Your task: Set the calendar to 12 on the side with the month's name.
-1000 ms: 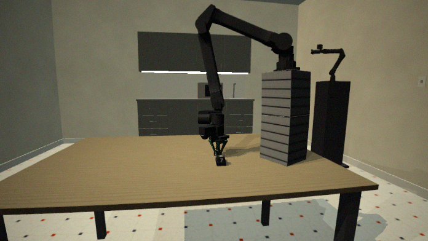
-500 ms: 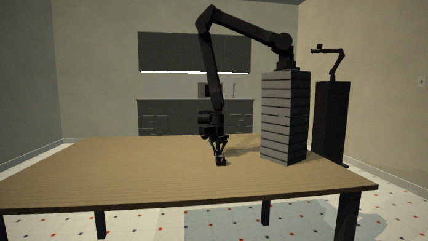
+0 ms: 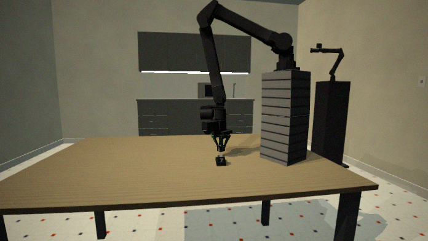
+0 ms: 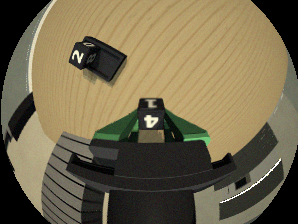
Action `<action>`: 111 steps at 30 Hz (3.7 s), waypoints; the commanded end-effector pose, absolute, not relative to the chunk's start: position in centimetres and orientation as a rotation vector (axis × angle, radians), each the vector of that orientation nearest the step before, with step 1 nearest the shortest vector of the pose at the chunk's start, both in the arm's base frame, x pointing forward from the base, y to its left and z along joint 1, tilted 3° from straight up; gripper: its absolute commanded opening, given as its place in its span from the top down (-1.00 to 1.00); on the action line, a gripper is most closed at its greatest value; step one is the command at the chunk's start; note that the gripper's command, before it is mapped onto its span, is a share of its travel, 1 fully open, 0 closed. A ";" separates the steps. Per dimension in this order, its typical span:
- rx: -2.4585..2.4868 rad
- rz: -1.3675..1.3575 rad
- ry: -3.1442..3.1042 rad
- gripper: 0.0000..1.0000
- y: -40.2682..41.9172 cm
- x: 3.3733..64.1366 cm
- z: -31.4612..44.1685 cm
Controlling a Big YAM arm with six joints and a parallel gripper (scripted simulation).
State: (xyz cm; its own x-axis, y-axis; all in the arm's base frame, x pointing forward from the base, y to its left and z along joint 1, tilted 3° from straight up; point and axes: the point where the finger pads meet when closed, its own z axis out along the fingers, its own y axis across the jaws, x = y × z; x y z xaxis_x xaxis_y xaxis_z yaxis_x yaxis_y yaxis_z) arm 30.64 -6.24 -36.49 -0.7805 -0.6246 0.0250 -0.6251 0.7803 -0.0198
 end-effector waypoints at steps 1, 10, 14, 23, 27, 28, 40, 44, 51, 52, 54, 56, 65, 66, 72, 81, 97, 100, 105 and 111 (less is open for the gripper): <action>1.020 0.071 -2.988 0.49 -6.7 32.5 -32.9; 1.042 0.074 -2.983 0.49 -6.1 32.6 -28.5; 1.044 0.074 -2.983 0.49 -6.1 32.6 -28.1; 1.042 0.069 -2.977 0.49 -6.0 32.3 -28.9; 1.016 0.069 -2.987 0.49 -5.9 32.3 -28.9; 1.000 0.069 -2.992 0.49 -5.9 32.3 -28.9; 0.478 0.072 -3.137 0.49 -4.5 32.7 -28.2; 0.289 0.072 -3.168 0.49 -4.0 32.9 -28.0; -0.036 0.065 -3.188 0.49 -3.1 33.1 -27.9; -0.036 0.065 -3.188 0.49 -3.1 33.1 -27.9; -0.153 0.062 -3.184 0.49 -2.8 32.9 -27.9; -0.273 0.059 -3.178 0.49 -2.5 32.9 -27.9; -0.750 0.046 -3.107 0.49 -1.2 33.0 -27.8; -0.766 0.046 -3.104 0.49 -1.1 33.0 -27.8; -1.063 0.038 -3.015 0.49 -0.3 32.7 -27.7; -1.446 0.024 -2.855 0.49 0.8 32.7 -27.7; -2.085 0.002 -2.430 0.49 2.8 32.3 -27.5; -2.181 0.002 -2.340 0.49 3.1 32.0 -27.5; -2.232 0.000 -2.291 0.49 3.3 32.0 -27.5; -2.250 -0.001 -2.273 0.49 3.4 31.9 -27.5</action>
State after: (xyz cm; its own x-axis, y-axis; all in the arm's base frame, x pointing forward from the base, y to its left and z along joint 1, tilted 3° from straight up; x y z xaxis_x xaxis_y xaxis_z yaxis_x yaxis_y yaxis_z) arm 31.14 2.81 -28.82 -0.0326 0.9988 -0.0368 0.9994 0.0330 0.0111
